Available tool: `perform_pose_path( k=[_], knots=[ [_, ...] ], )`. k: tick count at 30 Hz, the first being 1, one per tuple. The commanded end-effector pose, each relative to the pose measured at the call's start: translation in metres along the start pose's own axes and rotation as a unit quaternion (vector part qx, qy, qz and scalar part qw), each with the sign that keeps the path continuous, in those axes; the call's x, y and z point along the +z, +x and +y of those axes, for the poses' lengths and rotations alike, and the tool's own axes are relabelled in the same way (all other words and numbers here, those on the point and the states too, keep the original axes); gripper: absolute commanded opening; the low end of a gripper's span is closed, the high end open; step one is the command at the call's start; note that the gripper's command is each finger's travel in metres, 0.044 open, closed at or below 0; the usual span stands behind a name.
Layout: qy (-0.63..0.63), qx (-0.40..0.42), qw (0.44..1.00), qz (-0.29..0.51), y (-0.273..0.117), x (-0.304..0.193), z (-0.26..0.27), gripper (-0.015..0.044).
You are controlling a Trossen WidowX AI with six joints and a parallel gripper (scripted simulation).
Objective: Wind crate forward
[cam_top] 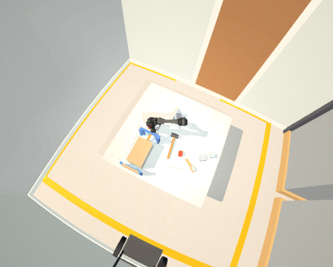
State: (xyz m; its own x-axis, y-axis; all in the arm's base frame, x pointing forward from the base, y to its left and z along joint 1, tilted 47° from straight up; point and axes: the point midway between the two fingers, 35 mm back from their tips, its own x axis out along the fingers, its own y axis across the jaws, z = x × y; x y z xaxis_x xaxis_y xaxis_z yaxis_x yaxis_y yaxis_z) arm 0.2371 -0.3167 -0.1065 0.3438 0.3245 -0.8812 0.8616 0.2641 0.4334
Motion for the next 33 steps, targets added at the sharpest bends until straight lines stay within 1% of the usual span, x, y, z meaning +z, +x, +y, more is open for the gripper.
perform_pose_path(
  k=[1,33],
  knots=[
    [0.003,0.011,1.0,0.013,-0.001,-0.013,0.012,0.0],
    [0.004,0.011,1.0,0.015,-0.022,-0.055,0.033,0.0]
  ],
)
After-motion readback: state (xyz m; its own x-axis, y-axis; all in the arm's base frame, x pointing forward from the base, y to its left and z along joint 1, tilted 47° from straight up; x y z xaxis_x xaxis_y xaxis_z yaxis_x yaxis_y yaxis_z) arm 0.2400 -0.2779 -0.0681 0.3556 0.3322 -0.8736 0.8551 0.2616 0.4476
